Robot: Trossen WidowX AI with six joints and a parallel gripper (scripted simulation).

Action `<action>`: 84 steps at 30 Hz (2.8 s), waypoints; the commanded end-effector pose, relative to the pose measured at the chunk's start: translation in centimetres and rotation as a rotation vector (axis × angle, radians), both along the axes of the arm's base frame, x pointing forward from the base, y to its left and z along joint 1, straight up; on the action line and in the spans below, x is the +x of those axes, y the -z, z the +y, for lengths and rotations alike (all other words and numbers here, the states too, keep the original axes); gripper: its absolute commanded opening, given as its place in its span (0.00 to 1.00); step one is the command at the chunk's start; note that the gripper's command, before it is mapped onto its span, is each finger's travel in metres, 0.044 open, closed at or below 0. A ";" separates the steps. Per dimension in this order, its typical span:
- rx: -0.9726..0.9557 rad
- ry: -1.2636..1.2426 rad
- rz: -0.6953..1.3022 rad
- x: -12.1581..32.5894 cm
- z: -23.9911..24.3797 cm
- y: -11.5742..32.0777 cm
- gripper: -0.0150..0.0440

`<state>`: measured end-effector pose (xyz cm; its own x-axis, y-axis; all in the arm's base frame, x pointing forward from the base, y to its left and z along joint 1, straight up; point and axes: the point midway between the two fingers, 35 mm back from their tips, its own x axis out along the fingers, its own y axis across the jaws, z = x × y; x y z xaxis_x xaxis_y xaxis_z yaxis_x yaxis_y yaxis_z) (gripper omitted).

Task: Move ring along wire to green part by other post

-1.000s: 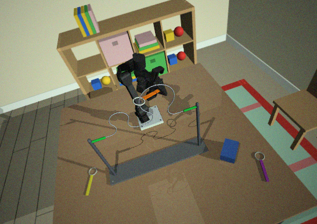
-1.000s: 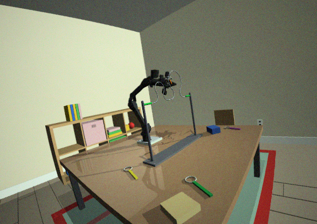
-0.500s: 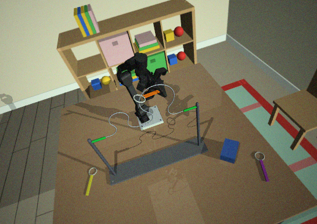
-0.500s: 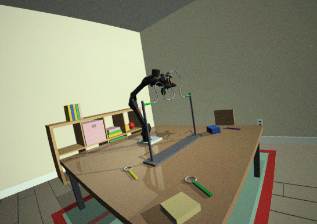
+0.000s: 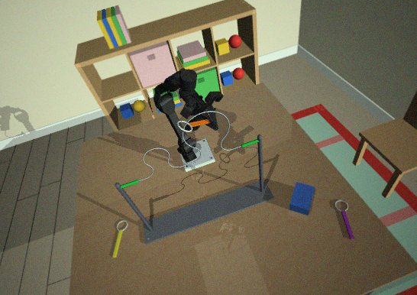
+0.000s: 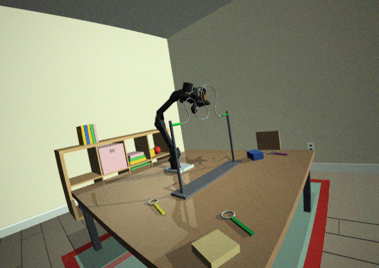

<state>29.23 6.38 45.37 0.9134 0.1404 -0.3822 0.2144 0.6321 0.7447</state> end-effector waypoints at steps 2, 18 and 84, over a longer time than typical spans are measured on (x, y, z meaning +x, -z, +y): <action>-0.067 0.002 0.009 0.1 -0.1 0.1 0.00; -0.263 0.006 0.044 0.0 -0.7 0.7 0.00; -1.072 0.021 0.186 -0.5 -3.9 1.4 0.00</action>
<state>28.68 2.60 43.90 0.8300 -0.3435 -0.4394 0.2845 0.9384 -0.1961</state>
